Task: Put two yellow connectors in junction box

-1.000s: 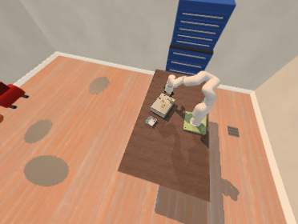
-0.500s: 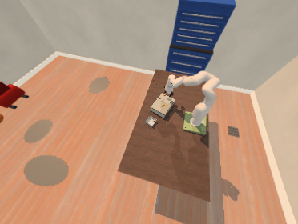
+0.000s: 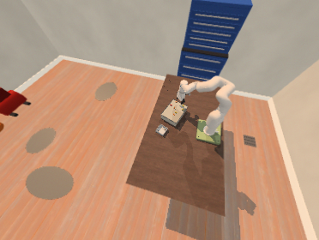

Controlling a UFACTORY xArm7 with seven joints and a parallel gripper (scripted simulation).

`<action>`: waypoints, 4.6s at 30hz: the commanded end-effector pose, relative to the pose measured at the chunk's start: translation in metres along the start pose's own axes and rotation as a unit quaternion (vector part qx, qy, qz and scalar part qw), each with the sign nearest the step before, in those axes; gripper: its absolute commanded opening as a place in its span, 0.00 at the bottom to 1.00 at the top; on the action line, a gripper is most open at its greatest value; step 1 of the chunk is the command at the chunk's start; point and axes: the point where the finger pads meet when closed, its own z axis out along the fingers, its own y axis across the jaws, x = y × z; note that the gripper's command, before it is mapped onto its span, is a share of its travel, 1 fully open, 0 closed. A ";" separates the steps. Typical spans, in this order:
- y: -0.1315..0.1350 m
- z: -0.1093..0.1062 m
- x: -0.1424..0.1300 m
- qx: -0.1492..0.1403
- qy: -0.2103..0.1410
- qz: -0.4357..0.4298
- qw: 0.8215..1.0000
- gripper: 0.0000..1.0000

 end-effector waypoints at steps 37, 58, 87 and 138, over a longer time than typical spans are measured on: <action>-0.003 0.001 0.003 -0.004 0.004 0.468 0.884 1.00; -0.006 -0.002 0.004 -0.002 0.005 0.719 0.695 1.00; -0.010 -0.008 0.003 0.002 0.001 0.924 0.382 1.00; -0.012 -0.013 0.002 0.002 -0.005 0.981 0.196 1.00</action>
